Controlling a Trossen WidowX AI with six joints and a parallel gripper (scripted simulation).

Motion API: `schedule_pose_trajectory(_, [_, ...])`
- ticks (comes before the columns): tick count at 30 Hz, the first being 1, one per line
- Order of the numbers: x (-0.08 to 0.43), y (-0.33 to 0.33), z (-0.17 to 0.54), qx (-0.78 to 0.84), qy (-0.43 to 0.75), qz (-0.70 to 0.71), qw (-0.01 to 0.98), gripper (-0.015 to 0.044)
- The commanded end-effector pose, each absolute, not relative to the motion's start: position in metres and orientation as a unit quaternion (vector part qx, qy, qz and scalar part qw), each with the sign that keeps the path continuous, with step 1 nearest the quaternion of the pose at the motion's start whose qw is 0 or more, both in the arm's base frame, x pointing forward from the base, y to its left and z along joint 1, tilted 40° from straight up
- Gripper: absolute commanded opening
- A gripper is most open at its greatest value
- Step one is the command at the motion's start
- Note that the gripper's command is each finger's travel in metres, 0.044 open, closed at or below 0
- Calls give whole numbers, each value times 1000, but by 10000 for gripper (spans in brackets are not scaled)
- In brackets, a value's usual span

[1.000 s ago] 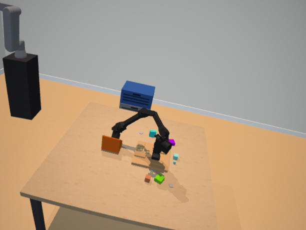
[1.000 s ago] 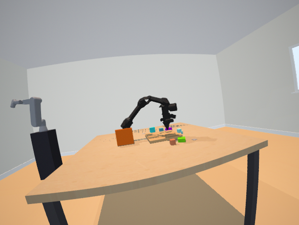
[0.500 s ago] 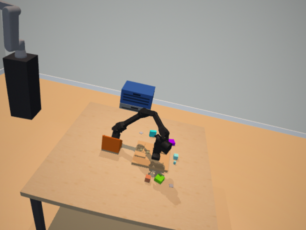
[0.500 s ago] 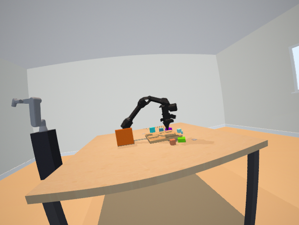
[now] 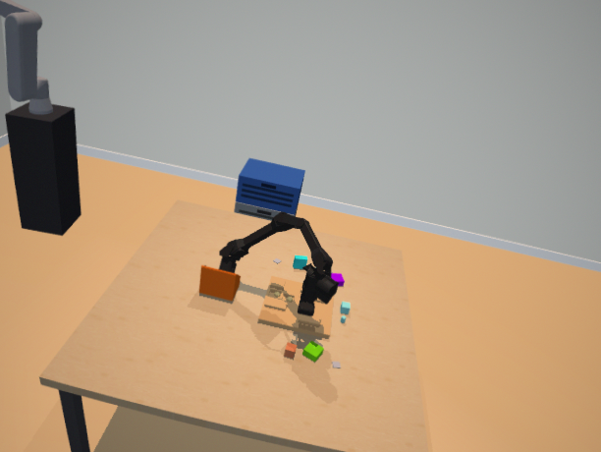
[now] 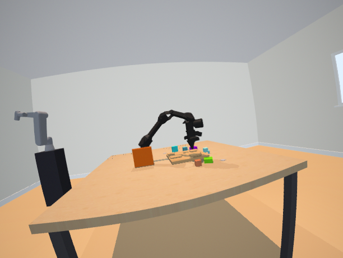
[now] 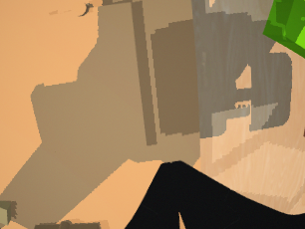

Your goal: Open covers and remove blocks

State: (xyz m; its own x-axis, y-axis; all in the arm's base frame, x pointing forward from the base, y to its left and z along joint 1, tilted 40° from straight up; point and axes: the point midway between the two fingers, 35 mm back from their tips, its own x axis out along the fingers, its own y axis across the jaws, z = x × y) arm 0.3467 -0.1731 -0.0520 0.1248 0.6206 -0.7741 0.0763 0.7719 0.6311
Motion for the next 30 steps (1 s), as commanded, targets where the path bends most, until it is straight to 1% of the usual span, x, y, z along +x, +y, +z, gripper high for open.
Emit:
schedule_pose_trajectory(1, [347, -168, -57, 278, 635, 195, 694, 0])
schedule_pose_trajectory(30, [350, -150, -80, 278, 635, 195, 694, 0])
